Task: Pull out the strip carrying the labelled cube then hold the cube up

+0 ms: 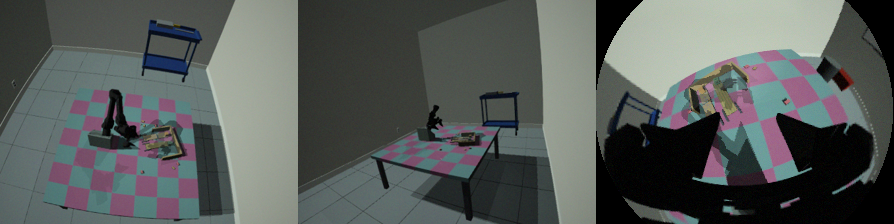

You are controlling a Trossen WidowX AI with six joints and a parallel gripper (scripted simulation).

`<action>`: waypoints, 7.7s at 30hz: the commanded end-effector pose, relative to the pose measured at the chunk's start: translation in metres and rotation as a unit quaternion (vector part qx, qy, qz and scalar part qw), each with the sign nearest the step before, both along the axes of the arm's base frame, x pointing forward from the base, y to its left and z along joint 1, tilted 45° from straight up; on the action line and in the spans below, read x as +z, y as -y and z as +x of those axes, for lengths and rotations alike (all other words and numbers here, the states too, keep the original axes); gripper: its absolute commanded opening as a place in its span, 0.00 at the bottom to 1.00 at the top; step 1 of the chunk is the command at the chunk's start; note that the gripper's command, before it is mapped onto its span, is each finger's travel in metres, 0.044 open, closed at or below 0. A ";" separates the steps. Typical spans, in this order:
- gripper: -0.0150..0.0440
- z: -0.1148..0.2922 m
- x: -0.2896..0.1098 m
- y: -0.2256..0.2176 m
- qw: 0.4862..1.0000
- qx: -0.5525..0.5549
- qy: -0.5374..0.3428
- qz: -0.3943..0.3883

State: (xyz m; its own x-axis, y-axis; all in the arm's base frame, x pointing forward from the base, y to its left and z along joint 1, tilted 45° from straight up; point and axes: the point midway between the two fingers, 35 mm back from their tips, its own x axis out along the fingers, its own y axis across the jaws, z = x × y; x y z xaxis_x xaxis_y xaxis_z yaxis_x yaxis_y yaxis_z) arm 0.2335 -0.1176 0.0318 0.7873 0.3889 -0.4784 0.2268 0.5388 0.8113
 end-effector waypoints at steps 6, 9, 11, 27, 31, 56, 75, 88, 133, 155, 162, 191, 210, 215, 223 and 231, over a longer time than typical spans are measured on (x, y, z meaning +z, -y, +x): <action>0.93 0.075 0.058 -0.057 0.982 0.066 0.138 -0.109; 0.93 0.077 0.061 -0.061 0.981 0.069 0.145 -0.110; 0.93 0.077 0.061 -0.061 0.981 0.069 0.145 -0.110; 0.49 0.128 0.027 -0.066 0.972 0.192 0.041 -0.129; 0.31 0.146 0.013 -0.079 0.956 0.260 -0.002 -0.134; 0.25 0.166 -0.023 -0.129 0.871 0.469 -0.092 -0.112; 0.25 0.168 -0.046 -0.151 0.871 0.469 -0.092 -0.112; 0.25 0.168 -0.061 -0.167 0.871 0.469 -0.091 -0.111; 0.25 0.167 -0.068 -0.175 0.871 0.469 -0.091 -0.111; 0.25 0.147 -0.076 -0.171 0.871 0.469 -0.092 -0.110; 0.25 0.137 -0.080 -0.169 0.871 0.469 -0.092 -0.110; 0.25 0.094 -0.093 -0.162 0.871 0.469 -0.093 -0.110; 0.25 0.065 -0.102 -0.157 0.871 0.469 -0.094 -0.110; 0.25 0.057 -0.104 -0.155 0.871 0.469 -0.094 -0.110; 0.25 0.045 -0.108 -0.153 0.871 0.469 -0.095 -0.110; 0.25 0.033 -0.111 -0.151 0.871 0.469 -0.095 -0.110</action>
State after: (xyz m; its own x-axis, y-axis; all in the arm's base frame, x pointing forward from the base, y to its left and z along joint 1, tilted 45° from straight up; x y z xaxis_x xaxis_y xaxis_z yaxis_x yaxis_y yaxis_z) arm 0.2779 0.0305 -0.0754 0.0930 0.7027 -0.7054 -0.2835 0.6978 0.6578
